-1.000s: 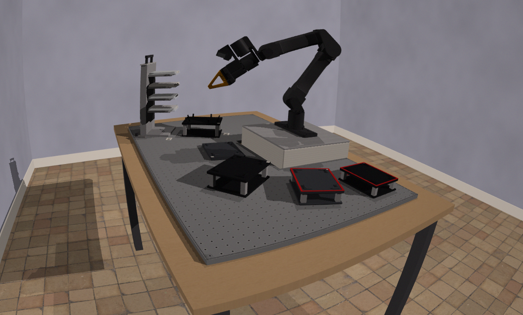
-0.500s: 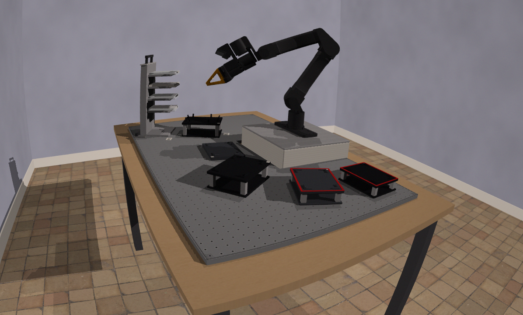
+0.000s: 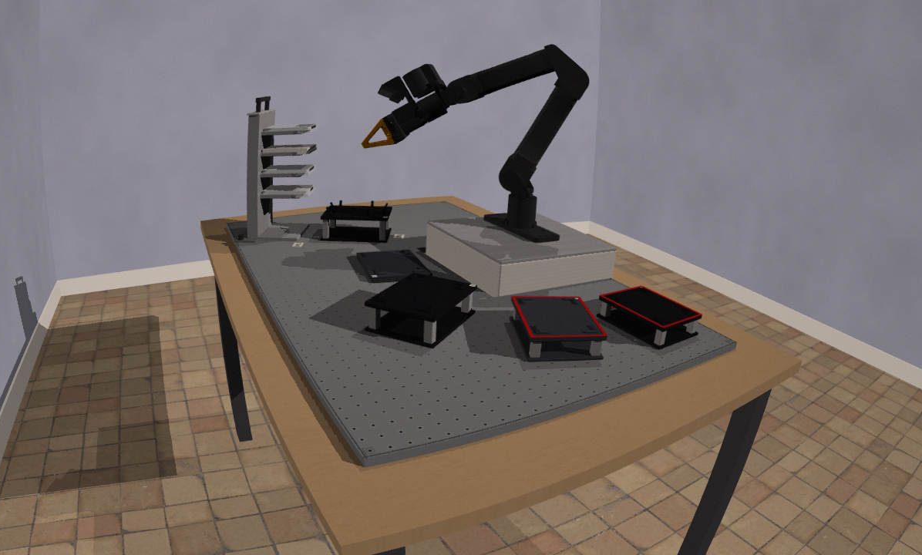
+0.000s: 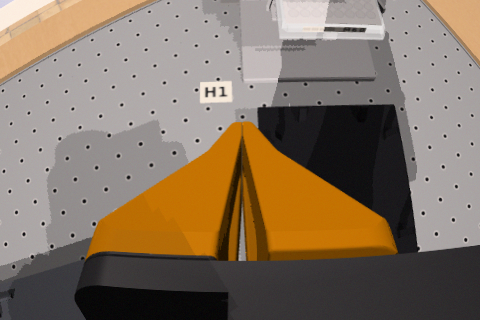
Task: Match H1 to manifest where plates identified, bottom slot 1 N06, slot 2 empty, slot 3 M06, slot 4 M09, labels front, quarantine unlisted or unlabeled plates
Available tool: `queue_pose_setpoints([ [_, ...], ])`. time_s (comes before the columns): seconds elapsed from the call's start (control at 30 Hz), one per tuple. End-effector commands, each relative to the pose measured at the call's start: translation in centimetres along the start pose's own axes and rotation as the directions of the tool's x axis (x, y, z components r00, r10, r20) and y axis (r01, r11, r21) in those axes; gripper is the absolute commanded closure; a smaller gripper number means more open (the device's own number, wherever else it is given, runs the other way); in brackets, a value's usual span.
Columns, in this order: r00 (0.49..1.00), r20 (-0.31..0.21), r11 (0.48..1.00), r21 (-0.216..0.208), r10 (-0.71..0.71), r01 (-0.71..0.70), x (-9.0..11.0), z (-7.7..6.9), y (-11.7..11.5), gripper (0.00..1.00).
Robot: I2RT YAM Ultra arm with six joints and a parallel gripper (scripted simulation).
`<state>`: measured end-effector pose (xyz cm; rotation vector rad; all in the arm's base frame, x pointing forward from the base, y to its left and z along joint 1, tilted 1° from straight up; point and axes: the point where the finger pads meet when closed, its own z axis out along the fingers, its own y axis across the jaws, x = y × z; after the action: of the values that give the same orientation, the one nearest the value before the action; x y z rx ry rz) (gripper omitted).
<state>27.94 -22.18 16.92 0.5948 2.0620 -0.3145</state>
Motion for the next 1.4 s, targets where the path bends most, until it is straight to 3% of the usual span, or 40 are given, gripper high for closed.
queue_pose_setpoints([
  [0.0, 0.998, 0.06, 0.999, -0.022, -0.028, 0.029, -2.4, -0.1, -0.8, 1.0],
  [0.8, 0.999, 0.041, 0.999, -0.024, -0.025, 0.026, -2.2, 0.4, -8.2, 1.0],
  [0.9, 0.996, 0.077, 0.998, -0.022, -0.05, 0.052, -3.4, -0.4, -7.6, 1.0],
  [1.37, 0.996, 0.079, 0.998, -0.024, -0.052, 0.054, -3.5, -0.3, -7.5, 1.0],
])
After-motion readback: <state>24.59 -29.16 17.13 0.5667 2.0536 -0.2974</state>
